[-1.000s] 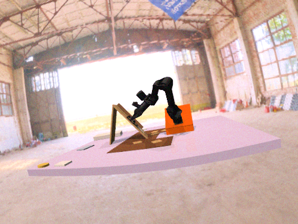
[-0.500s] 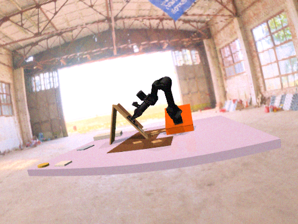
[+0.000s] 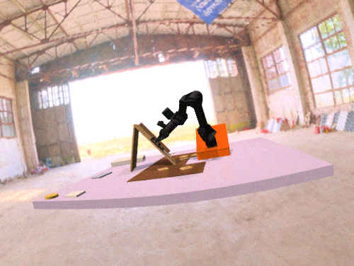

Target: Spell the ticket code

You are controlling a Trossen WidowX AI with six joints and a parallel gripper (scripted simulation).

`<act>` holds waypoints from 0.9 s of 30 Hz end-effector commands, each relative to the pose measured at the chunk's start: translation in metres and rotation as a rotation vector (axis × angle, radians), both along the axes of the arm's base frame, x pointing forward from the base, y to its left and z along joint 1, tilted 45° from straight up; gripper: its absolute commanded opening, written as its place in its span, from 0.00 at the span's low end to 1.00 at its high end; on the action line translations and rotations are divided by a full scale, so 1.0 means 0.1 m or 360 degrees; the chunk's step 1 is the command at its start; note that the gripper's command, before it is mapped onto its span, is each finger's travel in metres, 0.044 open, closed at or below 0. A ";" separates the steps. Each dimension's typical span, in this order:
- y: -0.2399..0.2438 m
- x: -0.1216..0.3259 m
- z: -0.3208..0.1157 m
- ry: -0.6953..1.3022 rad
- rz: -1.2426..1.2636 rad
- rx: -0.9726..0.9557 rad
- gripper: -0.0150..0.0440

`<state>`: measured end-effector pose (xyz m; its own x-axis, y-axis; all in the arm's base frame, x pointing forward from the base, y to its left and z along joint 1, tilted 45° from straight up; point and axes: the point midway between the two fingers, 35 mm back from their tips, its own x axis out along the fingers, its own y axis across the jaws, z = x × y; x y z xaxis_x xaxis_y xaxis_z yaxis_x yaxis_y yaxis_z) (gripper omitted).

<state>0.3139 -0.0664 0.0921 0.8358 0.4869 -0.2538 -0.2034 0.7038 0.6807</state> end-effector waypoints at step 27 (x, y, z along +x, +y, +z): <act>-0.09 0.03 -0.10 -0.0005 0.0007 -0.0003 0.25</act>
<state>0.3164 -0.0752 0.0835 0.8358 0.4868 -0.2540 -0.2035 0.7042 0.6802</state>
